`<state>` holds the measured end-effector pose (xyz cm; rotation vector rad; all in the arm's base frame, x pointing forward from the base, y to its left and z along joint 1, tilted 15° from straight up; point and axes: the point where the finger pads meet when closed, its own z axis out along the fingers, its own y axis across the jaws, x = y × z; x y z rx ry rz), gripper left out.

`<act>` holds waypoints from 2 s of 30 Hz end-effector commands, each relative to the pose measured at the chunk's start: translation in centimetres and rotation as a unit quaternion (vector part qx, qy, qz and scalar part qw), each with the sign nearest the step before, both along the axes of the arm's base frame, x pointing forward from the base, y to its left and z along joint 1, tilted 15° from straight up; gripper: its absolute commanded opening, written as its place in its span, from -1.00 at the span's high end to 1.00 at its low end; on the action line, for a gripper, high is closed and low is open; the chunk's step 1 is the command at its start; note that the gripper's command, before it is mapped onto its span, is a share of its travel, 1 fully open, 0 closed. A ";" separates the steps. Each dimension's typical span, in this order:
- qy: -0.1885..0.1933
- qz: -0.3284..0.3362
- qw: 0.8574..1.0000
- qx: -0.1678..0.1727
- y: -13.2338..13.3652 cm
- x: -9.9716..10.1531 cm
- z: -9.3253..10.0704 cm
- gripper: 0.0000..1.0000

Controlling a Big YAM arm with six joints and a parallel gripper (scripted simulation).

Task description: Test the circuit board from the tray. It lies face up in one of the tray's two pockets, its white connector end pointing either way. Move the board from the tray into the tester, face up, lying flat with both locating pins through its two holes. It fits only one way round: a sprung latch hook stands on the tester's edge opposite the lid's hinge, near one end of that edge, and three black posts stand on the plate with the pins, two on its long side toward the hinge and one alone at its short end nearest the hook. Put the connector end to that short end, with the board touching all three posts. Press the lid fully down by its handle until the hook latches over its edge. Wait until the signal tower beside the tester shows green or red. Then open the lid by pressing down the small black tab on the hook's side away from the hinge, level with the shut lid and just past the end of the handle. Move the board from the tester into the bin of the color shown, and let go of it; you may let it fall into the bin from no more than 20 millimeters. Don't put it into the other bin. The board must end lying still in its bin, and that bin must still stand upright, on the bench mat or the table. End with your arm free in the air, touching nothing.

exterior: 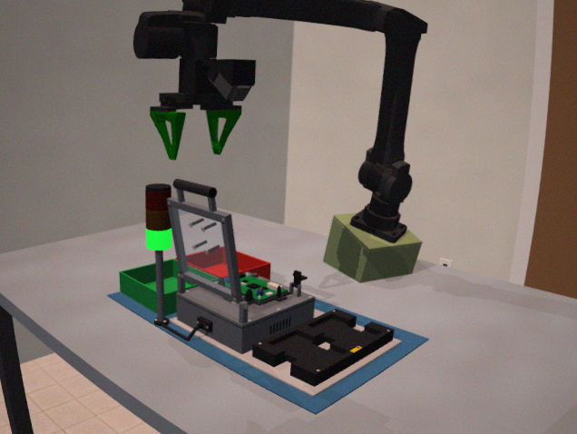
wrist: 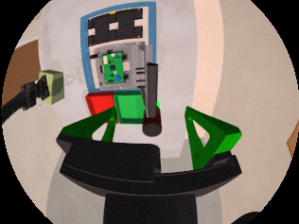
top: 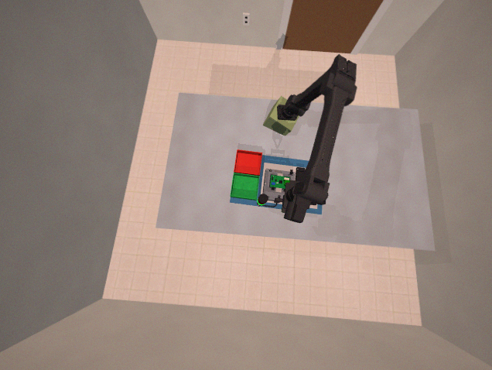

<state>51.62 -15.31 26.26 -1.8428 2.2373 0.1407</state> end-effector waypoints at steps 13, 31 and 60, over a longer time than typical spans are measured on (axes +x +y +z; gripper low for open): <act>-0.030 -0.003 1.000 -0.010 -0.7 -1.1 2.6 -0.83; -0.029 -0.002 1.000 -0.010 1.3 -10.1 1.2 -0.83; -0.014 0.001 1.000 -0.003 3.2 -12.4 -1.9 -0.83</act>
